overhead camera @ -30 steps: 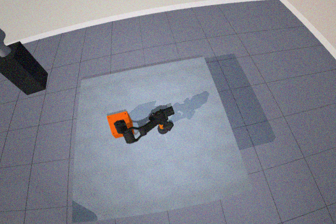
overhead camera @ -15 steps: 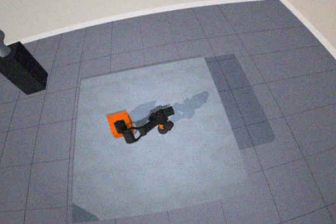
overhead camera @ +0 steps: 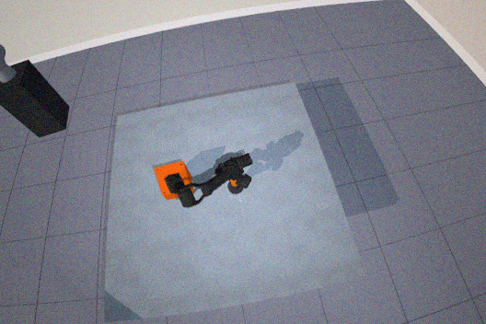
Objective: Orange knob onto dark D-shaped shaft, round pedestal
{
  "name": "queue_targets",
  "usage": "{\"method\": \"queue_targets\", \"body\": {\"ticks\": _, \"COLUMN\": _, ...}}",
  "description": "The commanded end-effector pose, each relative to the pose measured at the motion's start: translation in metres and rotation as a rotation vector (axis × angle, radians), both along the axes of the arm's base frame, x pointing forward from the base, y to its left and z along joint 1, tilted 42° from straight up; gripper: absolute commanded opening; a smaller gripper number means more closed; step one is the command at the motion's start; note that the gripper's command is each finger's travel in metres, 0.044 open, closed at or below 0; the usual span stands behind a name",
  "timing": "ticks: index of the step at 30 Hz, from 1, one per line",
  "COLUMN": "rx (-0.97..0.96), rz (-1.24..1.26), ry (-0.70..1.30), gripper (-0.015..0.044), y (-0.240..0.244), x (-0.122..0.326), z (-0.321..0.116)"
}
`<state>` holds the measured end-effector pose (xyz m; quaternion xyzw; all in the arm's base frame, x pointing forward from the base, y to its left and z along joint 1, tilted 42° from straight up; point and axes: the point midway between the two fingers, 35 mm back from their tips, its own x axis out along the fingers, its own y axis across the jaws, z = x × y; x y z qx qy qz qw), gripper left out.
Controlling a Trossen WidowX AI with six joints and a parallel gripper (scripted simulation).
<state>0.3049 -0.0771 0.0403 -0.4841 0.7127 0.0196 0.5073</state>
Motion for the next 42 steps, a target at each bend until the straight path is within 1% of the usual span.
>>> {"method": "queue_targets", "body": {"ticks": 1, "rx": 0.0, "rz": 0.013, "ry": 0.005, "gripper": 0.0, "y": -0.0002, "x": 0.0027, "z": -0.0007}}
{"method": "queue_targets", "body": {"ticks": 24, "rx": 0.0, "rz": 0.013, "ry": 0.006, "gripper": 0.0, "y": -0.0004, "x": -0.0032, "z": 0.0003}}
{"method": "queue_targets", "body": {"ticks": 30, "rx": 0.0, "rz": 0.052, "ry": 0.041, "gripper": 0.0, "y": 0.0005, "x": -0.0028, "z": 0.0022}}
{"method": "queue_targets", "body": {"ticks": 42, "rx": 0.0, "rz": 0.052, "ry": 0.041, "gripper": 0.0, "y": -0.0016, "x": 0.0017, "z": -0.0007}}
